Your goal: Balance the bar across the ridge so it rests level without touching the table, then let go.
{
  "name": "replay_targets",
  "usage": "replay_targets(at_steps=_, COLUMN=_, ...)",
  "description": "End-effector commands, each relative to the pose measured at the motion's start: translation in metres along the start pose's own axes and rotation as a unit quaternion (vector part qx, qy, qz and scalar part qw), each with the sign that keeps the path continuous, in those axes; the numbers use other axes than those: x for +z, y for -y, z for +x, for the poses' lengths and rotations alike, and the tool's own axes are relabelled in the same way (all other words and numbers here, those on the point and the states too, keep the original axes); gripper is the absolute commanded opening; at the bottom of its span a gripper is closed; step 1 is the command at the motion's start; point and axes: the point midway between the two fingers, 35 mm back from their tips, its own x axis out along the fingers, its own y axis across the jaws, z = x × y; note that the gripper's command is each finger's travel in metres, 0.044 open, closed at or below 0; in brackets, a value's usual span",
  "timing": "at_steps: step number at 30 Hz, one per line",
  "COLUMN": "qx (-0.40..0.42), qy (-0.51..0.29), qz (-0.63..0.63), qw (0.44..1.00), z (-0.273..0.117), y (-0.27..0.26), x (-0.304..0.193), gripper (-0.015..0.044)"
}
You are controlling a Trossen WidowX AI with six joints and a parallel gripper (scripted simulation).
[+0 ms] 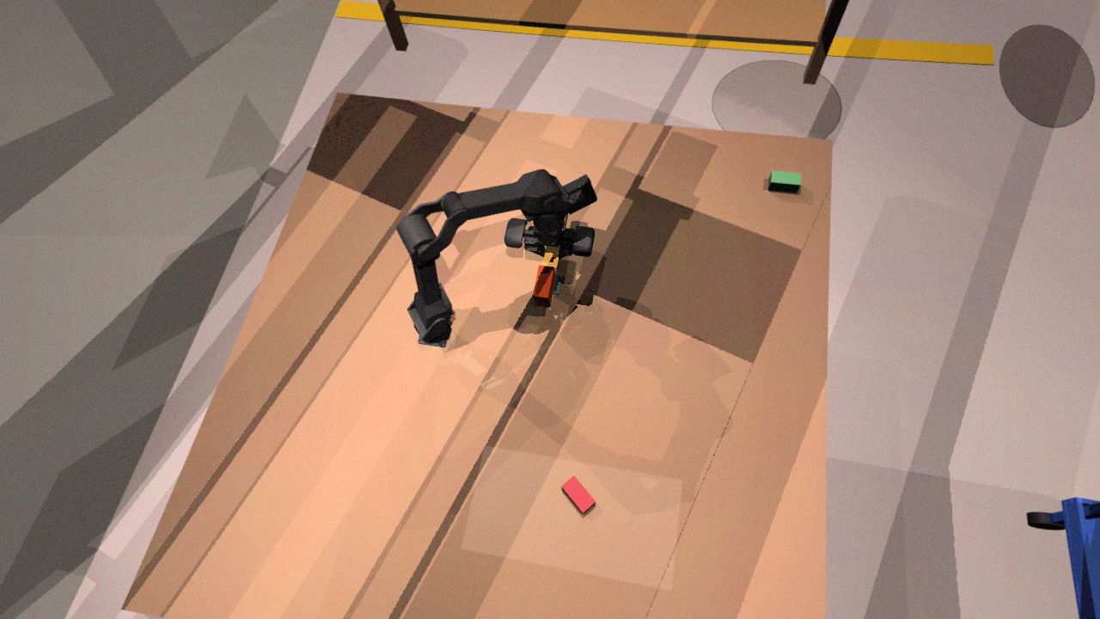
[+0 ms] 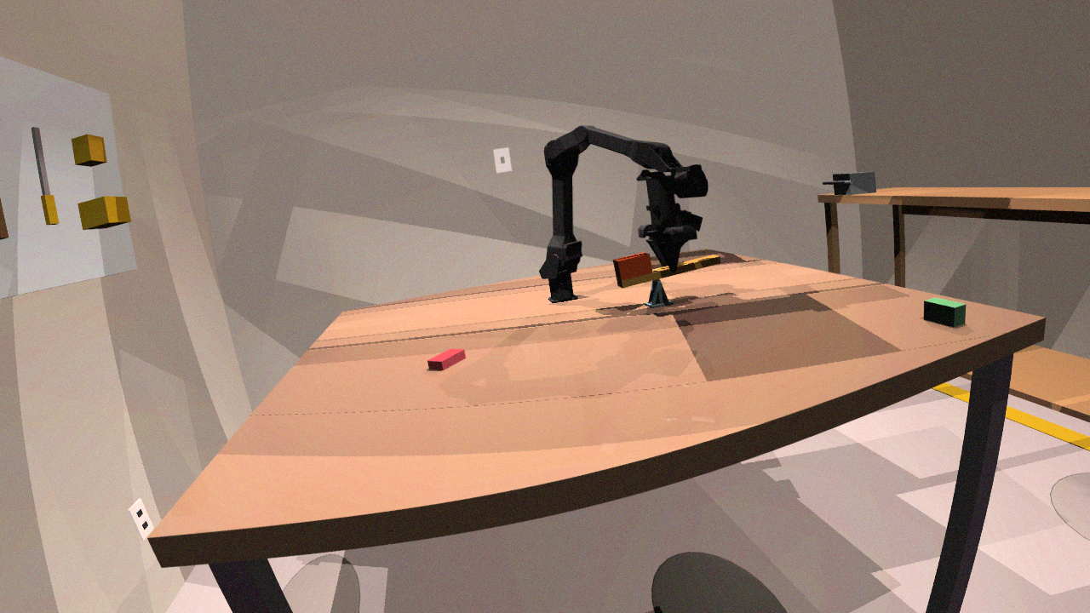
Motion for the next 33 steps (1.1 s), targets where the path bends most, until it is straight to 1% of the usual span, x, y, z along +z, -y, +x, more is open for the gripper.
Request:
replay_targets(at_steps=1, qx=0.0, qy=-0.001, qz=0.001, qw=1.0, z=0.0008, y=0.0003, x=-0.0002, gripper=0.0)
replay_targets(at_steps=33, qx=0.0, qy=-0.001, qz=0.001, qw=1.0, z=0.0035, y=0.0001, x=-0.0005, gripper=0.0)
